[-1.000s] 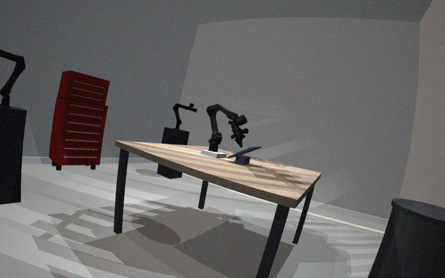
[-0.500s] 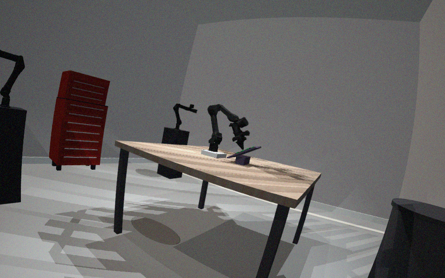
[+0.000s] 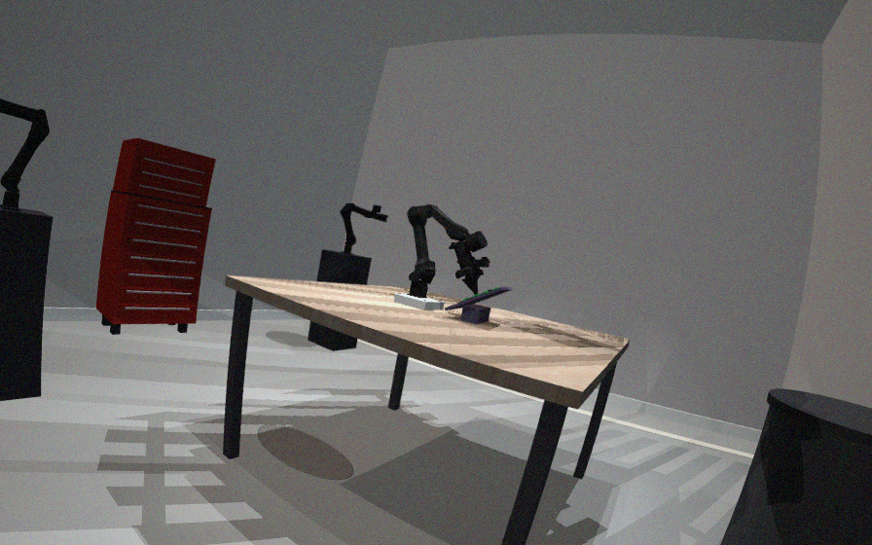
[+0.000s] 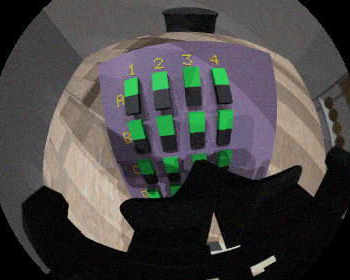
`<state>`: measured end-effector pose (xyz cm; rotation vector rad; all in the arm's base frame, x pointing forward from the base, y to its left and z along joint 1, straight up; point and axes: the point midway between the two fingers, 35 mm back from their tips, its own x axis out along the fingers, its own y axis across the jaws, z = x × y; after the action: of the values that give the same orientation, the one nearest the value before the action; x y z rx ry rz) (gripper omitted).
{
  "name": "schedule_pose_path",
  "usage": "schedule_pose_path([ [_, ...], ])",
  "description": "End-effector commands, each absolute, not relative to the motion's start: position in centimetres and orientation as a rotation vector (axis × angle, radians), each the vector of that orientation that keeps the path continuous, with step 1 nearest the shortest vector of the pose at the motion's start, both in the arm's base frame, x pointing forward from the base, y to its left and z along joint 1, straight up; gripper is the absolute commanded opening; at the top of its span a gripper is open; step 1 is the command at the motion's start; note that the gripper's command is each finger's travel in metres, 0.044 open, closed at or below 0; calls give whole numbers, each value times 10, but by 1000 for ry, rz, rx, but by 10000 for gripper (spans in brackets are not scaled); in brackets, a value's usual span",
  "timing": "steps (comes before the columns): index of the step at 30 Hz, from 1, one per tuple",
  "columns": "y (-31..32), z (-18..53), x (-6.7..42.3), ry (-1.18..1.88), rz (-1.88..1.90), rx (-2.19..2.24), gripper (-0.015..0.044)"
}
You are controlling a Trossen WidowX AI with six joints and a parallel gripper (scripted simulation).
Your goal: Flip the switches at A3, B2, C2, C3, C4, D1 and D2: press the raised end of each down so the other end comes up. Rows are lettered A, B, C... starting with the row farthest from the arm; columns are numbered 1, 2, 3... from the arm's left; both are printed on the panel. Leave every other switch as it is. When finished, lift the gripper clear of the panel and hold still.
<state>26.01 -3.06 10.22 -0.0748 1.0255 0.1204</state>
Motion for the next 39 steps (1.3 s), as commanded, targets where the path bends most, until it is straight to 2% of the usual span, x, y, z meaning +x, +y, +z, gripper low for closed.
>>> schedule_pose_path([
  [1,-31,102,260,1026,115,-74,0],
  [39,-31,98,263,1026,115,-74,0],
])
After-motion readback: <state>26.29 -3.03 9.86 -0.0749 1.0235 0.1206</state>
